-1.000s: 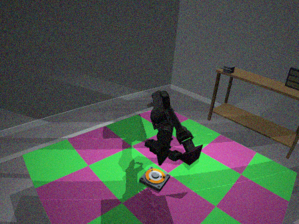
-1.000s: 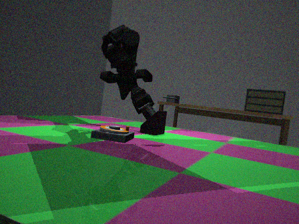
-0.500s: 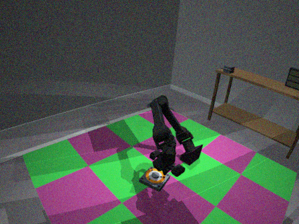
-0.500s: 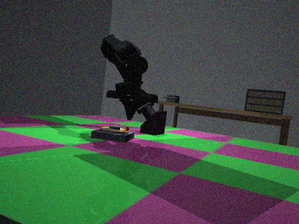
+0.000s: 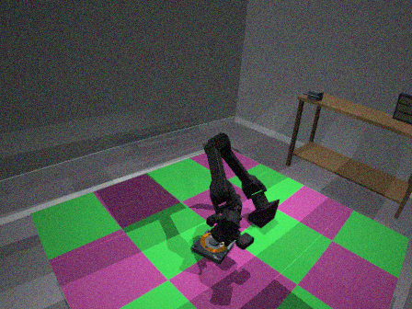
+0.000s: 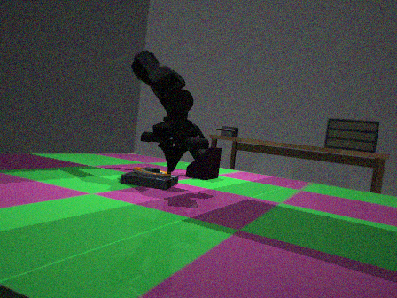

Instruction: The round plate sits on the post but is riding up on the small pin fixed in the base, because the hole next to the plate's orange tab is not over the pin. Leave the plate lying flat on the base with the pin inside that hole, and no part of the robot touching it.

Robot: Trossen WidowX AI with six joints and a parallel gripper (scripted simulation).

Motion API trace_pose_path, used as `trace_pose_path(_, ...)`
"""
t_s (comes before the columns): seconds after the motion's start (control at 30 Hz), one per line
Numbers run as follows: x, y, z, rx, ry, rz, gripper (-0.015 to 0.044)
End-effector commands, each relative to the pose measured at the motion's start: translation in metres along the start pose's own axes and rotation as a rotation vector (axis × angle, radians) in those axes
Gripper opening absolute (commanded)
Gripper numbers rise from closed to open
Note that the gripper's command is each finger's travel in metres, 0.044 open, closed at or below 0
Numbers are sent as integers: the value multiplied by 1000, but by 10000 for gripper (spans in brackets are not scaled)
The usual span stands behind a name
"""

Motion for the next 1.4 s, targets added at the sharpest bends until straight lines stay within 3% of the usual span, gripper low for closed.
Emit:
trace_pose_path(0.0, -4, -3, 0, -1, -4, 2, 0)
trace_pose_path(1.37, -27, -34, -1, -3, -2, 4, 0)
Point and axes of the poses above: the point midway between the two fingers, 35 mm back from their tips, its own z axis back along the fingers, its own y axis across the jaws, x = y × z, the point moved 6 cm from there along z, back along the fingers, and after that the axes turned 9 degrees about -z, right-handed, at the moved point
